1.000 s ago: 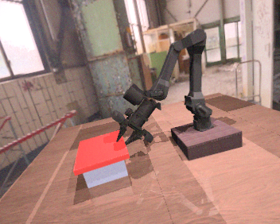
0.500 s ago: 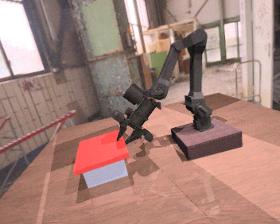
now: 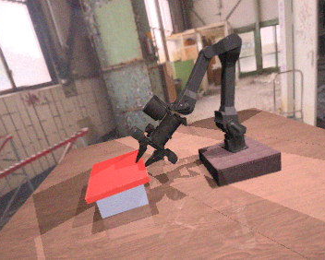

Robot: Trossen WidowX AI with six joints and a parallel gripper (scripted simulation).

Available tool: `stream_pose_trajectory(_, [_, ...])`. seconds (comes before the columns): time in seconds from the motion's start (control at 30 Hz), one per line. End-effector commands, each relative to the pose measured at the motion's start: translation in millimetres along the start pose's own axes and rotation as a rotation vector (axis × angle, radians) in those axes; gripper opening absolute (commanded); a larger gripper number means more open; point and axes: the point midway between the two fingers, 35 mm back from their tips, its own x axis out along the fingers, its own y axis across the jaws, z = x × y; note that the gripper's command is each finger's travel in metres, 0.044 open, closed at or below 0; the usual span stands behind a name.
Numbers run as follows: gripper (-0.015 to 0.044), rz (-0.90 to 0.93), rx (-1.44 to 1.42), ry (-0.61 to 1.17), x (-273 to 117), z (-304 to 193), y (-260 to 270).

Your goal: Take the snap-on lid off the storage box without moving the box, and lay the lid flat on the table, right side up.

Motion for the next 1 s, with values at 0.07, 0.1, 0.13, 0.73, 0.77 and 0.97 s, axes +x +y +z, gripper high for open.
stream_pose_trajectory(0.07, [0.0000,0.001,0.001,-0.002,-1.3,-0.1,1.4])
stream_pose_trajectory(0.1, [0.0000,0.001,0.001,-0.002,-1.5,-0.1,1.6])
stream_pose_trajectory(0.13, [0.0000,0.001,0.001,-0.002,-1.6,-0.1,1.7])
stream_pose_trajectory(0.73, [0.0000,0.001,0.001,-0.002,-3.8,-0.4,4.7])
stream_pose_trajectory(0.77, [0.0000,0.001,0.001,-0.002,-3.9,-0.4,4.8])
stream_pose_trajectory(0.97, [0.0000,0.002,-0.001,0.001,-3.3,-0.3,4.8])
